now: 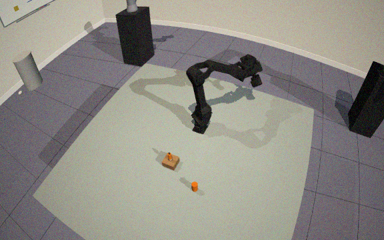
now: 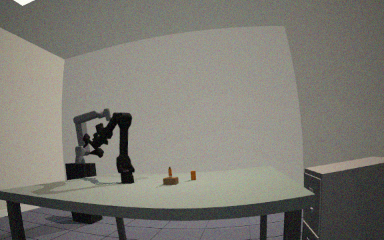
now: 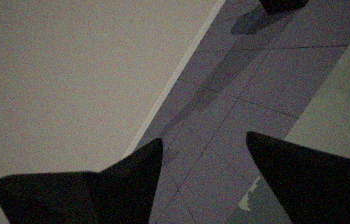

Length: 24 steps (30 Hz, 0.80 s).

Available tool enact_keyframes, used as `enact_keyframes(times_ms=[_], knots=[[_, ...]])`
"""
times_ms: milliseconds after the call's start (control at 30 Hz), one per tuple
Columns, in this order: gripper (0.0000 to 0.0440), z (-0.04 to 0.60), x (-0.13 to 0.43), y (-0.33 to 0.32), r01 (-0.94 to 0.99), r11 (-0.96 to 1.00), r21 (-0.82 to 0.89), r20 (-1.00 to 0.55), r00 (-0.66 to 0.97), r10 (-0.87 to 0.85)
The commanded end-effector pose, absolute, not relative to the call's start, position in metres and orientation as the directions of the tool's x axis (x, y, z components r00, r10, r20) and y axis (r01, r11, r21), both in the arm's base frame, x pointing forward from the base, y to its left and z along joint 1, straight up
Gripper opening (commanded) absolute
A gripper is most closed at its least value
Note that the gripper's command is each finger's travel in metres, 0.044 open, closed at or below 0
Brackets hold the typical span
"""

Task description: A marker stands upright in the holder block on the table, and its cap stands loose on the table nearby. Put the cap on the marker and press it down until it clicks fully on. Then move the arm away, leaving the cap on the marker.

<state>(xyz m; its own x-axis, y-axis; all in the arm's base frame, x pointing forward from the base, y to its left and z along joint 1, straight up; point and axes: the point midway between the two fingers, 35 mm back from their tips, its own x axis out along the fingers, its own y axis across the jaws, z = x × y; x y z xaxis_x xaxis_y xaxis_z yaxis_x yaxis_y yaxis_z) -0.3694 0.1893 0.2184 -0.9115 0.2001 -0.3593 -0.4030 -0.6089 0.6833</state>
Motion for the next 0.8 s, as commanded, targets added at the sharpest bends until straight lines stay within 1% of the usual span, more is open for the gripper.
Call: enact_keyframes(times_ms=[0,300,767], knots=[[0.0308,0.224,-0.364,0.197,-0.427,-0.589,0.686,-0.372,-0.902,0.221],[0.0318,0.226,-0.347,0.215,-0.500,-0.532,0.684,-0.427,-0.865,0.264],[0.0319,0.230,-0.318,0.241,-0.601,-0.432,0.672,-0.509,-0.799,0.321]])
